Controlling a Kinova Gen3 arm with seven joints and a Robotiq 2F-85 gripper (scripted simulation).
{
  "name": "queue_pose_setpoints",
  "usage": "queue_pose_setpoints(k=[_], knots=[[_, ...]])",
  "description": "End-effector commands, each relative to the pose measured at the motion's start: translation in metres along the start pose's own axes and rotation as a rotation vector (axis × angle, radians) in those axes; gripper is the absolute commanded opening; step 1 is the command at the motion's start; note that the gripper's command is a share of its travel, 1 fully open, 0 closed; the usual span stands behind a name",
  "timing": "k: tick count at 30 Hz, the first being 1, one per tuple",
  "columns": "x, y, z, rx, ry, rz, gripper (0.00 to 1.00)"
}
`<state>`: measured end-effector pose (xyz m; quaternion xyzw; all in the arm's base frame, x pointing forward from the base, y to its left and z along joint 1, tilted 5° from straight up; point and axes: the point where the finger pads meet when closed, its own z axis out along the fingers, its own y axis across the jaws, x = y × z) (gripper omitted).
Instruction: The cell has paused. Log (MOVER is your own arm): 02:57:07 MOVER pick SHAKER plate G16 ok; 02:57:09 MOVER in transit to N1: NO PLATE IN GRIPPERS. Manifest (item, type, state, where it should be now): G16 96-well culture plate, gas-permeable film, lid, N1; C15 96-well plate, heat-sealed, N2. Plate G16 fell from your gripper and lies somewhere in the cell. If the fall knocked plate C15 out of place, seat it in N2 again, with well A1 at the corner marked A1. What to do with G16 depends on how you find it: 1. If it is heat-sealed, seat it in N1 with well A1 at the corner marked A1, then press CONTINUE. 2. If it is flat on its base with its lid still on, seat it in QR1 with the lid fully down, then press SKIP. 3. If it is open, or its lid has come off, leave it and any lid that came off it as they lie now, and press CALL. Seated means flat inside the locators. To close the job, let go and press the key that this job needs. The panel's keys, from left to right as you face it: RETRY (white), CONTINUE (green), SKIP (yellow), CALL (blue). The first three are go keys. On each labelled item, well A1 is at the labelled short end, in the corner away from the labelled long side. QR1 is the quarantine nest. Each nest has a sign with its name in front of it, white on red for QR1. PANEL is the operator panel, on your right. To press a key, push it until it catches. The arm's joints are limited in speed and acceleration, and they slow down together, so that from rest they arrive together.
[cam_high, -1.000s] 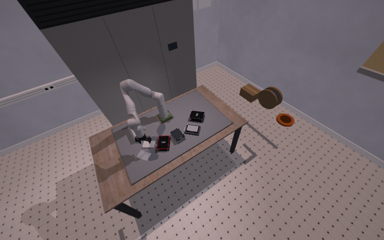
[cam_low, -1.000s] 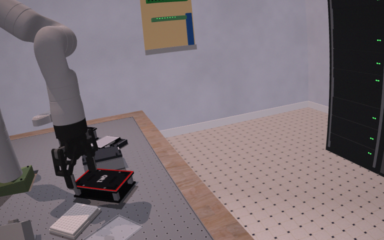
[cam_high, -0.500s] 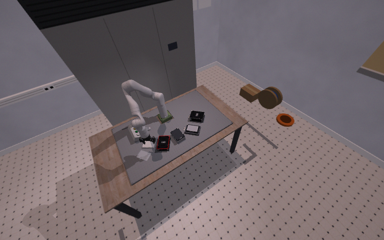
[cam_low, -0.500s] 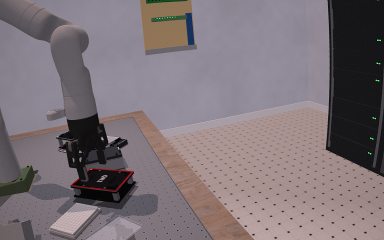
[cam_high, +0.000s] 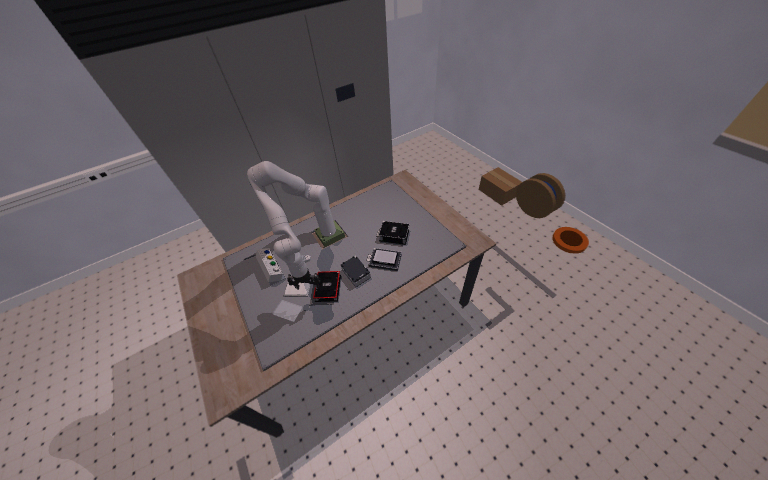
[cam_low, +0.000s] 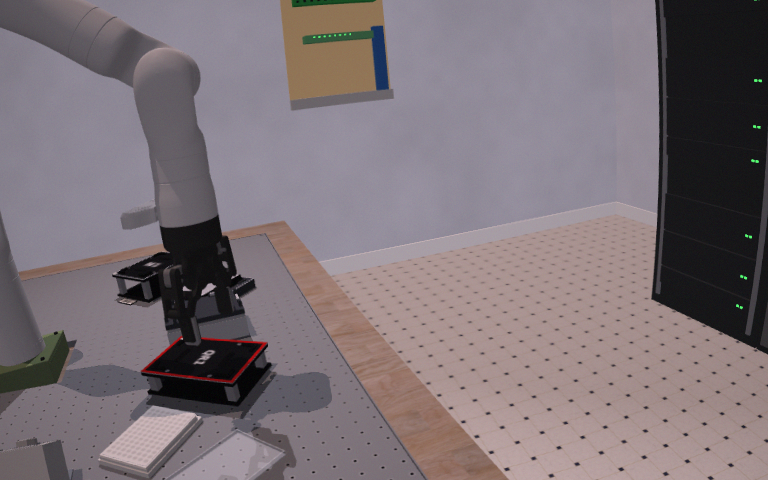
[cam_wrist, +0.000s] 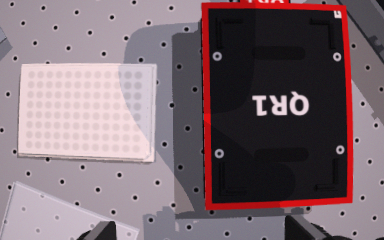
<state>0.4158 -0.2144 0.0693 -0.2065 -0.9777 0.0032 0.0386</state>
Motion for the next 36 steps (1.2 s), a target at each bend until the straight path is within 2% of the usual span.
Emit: queue_pose_setpoints(k=[1, 10, 14, 16, 21, 36], knots=[[-0.002, 0.012, 0.000, 0.001, -0.001, -0.010, 1.00], [-0.006, 0.035, 0.000, 0.001, -0.001, -0.010, 1.00], [-0.004, 0.048, 0.000, 0.001, -0.001, -0.170, 1.00], [-0.004, 0.048, 0.000, 0.001, -0.001, -0.170, 1.00], [-0.001, 0.064, 0.000, 0.001, -0.001, -0.341, 1.00], [0.007, 0.107, 0.000, 0.001, -0.001, -0.341, 1.00]])
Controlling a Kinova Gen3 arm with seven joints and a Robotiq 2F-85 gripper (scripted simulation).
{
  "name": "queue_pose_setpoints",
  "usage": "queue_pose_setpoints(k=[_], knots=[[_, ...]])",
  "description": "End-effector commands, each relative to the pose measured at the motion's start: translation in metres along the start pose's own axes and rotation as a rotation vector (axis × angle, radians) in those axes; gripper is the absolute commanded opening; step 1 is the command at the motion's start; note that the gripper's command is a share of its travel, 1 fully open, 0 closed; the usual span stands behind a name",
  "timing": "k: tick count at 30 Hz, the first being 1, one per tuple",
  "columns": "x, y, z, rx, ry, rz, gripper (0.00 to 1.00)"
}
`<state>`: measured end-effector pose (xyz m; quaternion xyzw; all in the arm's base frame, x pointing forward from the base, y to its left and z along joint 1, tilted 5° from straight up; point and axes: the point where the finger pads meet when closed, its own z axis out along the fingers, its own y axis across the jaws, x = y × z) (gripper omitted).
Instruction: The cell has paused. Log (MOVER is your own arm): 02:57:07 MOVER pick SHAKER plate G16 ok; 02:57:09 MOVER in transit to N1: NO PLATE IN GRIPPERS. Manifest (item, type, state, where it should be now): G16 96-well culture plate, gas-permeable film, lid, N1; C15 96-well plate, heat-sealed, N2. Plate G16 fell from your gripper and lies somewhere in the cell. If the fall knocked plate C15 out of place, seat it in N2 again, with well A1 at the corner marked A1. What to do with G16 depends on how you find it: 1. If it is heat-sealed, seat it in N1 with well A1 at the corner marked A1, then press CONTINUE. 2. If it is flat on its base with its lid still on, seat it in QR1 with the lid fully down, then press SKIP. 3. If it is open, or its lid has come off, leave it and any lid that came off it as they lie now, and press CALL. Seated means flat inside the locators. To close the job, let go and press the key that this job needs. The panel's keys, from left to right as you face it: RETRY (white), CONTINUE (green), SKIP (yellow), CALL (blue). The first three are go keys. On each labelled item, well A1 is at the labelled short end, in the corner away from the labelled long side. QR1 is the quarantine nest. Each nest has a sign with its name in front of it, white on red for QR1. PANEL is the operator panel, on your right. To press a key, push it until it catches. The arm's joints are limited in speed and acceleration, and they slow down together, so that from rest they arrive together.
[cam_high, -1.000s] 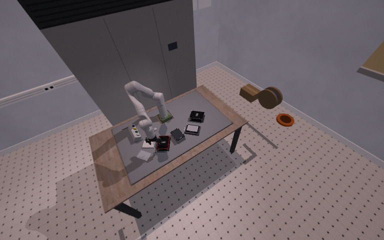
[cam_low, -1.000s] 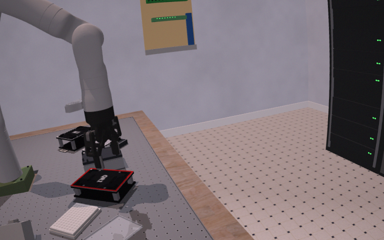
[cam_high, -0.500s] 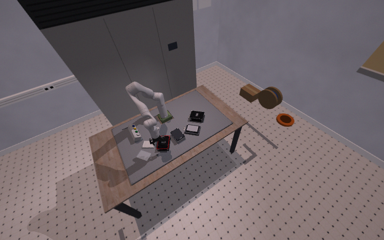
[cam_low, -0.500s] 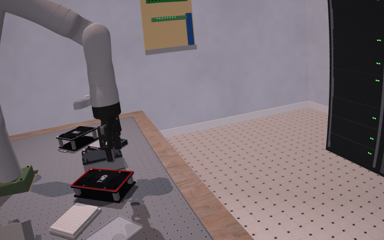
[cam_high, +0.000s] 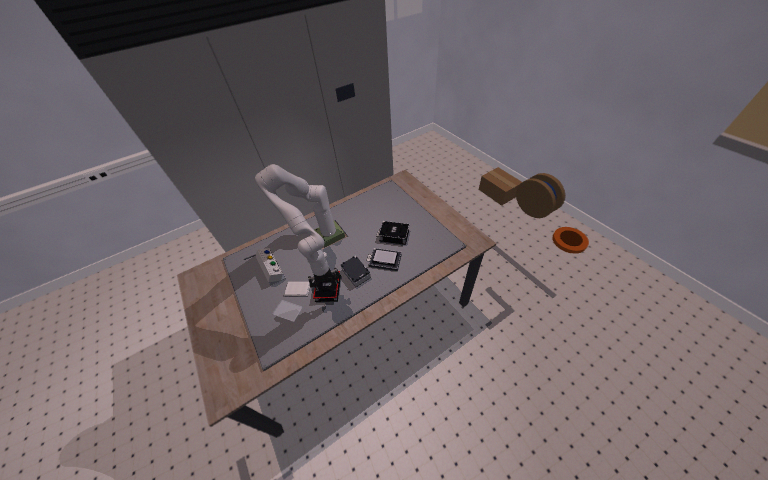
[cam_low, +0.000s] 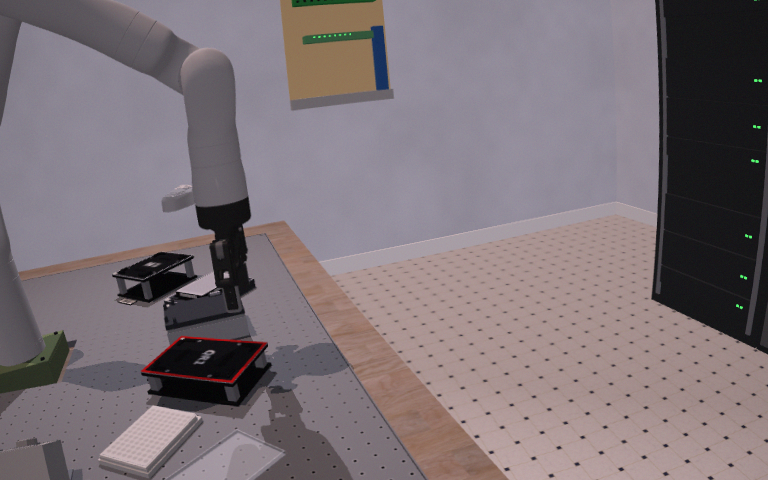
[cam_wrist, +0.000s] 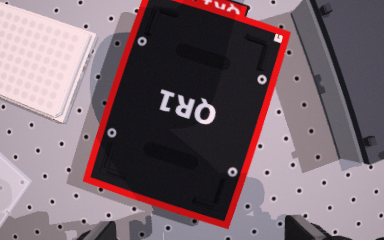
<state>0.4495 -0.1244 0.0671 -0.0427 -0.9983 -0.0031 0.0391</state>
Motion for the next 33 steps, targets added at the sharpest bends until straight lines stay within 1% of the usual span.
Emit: queue_pose_setpoints(k=[1, 12, 14, 26, 28, 29, 31, 33], knots=[[-0.003, 0.014, -0.001, 0.001, -0.001, -0.010, 1.00], [-0.009, 0.050, -0.001, 0.001, -0.001, -0.010, 1.00], [-0.009, 0.050, -0.001, 0.001, -0.001, -0.010, 1.00], [-0.015, 0.090, -0.001, 0.001, -0.002, -0.010, 1.00], [-0.015, 0.090, -0.001, 0.001, -0.002, -0.010, 1.00], [-0.014, 0.093, -0.001, 0.001, -0.001, -0.050, 1.00], [-0.014, 0.093, -0.001, 0.001, -0.001, -0.050, 1.00], [-0.013, 0.100, -0.001, 0.001, -0.001, -0.130, 1.00]])
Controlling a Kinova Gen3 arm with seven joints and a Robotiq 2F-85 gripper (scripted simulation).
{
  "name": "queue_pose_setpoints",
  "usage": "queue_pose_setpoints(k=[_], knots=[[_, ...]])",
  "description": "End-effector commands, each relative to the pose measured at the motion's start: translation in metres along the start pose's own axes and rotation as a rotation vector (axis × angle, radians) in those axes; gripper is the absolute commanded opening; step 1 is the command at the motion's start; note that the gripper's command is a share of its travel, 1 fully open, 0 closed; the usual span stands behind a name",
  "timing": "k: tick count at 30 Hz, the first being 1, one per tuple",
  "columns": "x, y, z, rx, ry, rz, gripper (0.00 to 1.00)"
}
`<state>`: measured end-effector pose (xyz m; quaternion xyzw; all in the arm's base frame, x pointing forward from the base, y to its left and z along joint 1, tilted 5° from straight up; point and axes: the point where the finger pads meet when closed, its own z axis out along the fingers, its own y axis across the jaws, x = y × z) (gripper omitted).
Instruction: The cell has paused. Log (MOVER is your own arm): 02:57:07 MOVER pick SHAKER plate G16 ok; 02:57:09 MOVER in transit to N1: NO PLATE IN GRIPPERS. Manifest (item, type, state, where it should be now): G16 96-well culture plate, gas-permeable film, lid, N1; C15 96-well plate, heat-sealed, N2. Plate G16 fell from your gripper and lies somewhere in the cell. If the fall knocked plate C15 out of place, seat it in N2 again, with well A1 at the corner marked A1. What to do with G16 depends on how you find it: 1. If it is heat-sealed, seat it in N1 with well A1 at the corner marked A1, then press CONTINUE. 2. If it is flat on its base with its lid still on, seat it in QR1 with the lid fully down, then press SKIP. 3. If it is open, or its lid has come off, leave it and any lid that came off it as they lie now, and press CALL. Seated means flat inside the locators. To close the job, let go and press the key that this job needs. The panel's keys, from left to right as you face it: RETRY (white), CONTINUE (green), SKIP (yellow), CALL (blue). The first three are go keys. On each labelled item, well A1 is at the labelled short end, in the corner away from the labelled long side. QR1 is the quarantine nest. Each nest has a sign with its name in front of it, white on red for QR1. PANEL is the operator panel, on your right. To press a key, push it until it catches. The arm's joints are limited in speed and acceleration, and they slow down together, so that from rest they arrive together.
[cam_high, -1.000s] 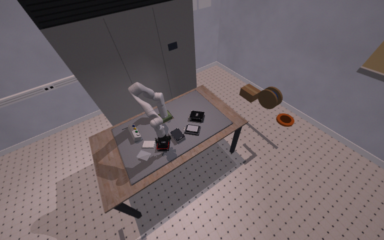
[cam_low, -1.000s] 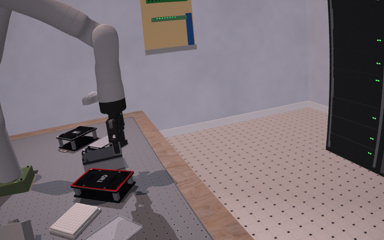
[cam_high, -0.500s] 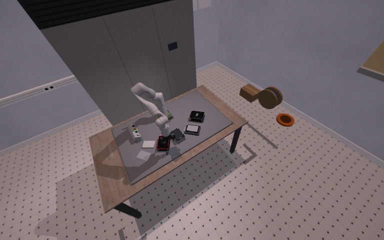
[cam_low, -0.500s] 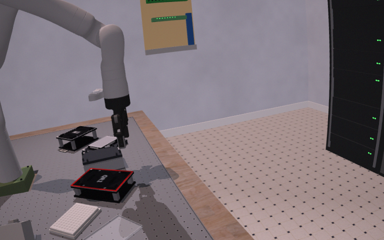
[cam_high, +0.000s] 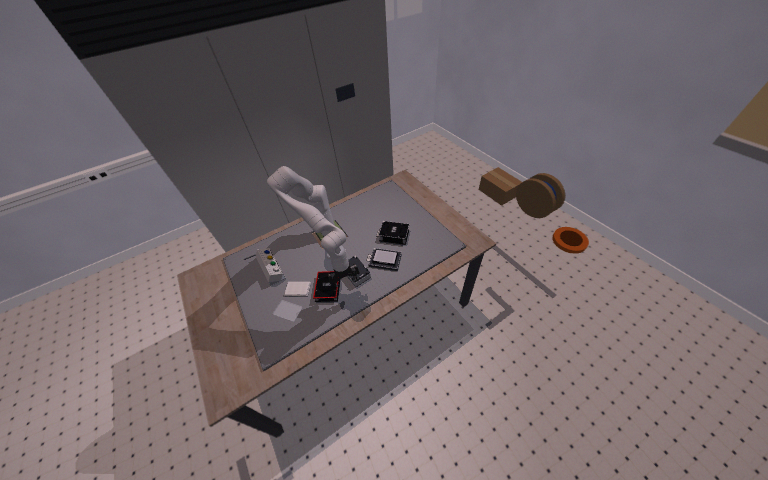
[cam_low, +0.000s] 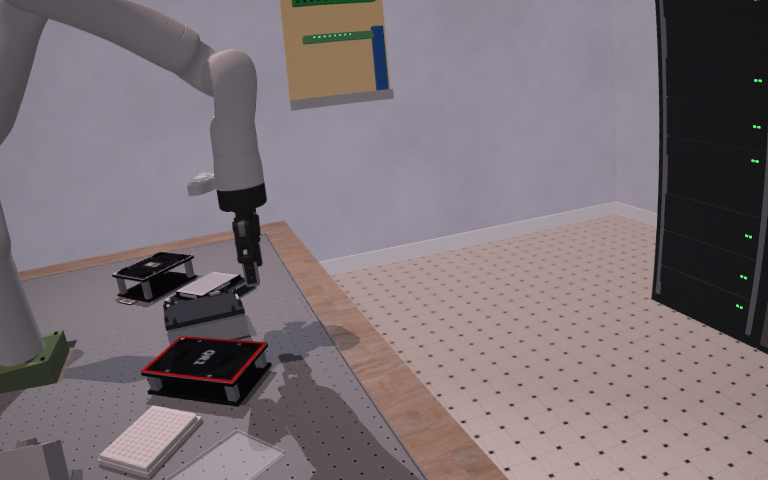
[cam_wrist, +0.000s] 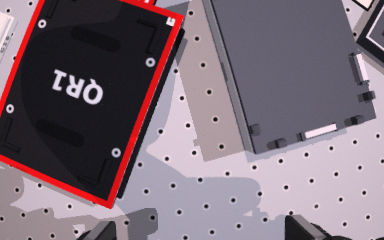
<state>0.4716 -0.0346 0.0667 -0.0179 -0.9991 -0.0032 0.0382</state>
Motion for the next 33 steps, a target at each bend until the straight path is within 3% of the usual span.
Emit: queue_pose_setpoints(k=[1, 6, 33], knots=[[0.001, 0.012, 0.000, -0.001, 0.000, -0.120, 1.00], [0.003, 0.029, 0.000, -0.001, 0.000, -0.291, 1.00], [0.012, 0.105, 0.000, -0.001, 0.000, -0.291, 1.00]])
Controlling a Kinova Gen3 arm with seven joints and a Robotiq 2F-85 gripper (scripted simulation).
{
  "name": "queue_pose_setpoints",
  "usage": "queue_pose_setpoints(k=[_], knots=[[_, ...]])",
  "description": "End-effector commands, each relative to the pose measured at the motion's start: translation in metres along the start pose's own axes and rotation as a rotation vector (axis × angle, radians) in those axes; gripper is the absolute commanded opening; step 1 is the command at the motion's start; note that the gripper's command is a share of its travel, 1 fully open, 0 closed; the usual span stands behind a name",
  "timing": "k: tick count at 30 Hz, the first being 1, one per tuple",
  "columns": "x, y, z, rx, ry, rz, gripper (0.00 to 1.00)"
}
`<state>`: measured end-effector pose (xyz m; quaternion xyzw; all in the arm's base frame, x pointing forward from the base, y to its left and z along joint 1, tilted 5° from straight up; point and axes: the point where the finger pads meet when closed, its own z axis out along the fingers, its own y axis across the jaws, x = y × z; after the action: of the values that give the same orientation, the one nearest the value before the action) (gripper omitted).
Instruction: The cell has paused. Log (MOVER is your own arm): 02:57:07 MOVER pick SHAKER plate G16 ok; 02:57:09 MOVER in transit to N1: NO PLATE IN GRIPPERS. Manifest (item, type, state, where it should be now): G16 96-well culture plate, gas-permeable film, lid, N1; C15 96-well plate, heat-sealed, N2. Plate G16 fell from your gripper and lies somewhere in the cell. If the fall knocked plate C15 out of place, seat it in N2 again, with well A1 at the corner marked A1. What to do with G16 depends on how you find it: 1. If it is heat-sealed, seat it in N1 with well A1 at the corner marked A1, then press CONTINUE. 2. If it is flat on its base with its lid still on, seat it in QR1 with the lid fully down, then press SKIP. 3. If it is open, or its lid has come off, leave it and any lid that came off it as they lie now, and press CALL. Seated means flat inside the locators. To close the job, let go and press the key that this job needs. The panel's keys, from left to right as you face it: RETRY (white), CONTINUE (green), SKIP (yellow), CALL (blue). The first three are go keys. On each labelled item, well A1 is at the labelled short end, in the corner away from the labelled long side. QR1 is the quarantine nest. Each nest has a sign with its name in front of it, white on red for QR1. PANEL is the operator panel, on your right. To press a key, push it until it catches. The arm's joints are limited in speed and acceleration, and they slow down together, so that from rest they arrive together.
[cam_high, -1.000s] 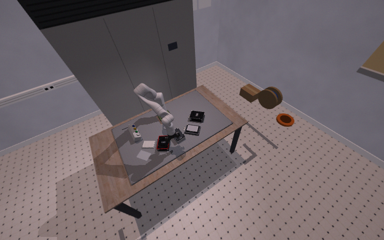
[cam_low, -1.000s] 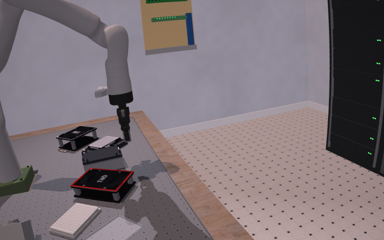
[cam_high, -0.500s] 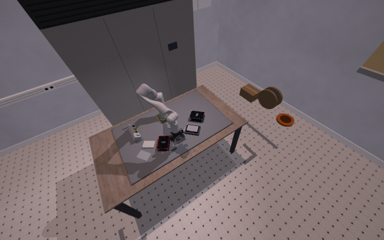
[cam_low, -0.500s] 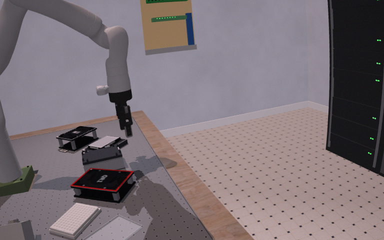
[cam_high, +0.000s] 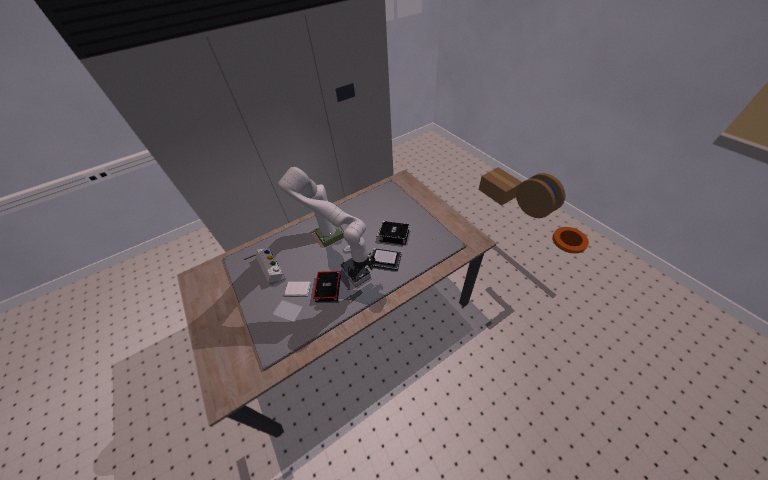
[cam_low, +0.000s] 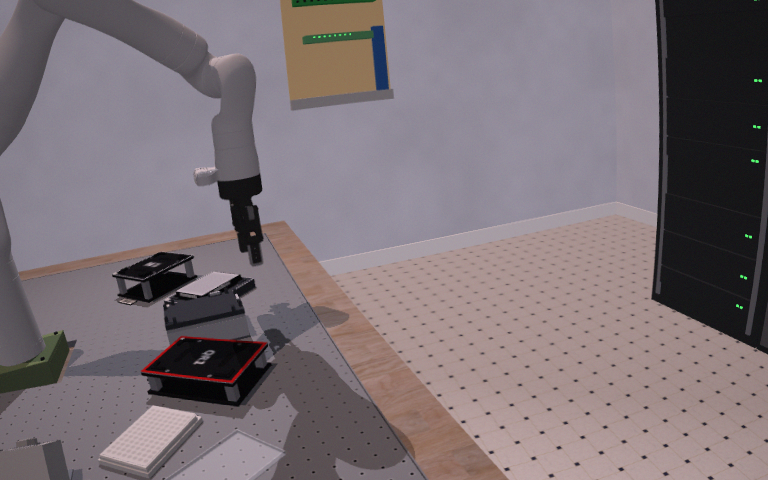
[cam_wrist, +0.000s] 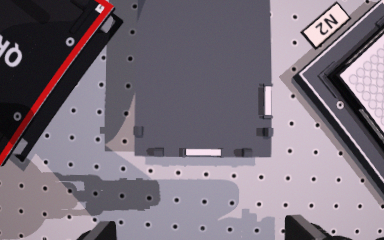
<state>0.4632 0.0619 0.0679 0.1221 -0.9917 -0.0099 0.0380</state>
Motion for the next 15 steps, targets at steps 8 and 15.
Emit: queue_pose_setpoints(k=[8, 15], knots=[[-0.006, 0.035, 0.000, 0.002, -0.001, -0.010, 1.00], [-0.009, 0.054, 0.000, 0.002, -0.001, -0.010, 1.00]])
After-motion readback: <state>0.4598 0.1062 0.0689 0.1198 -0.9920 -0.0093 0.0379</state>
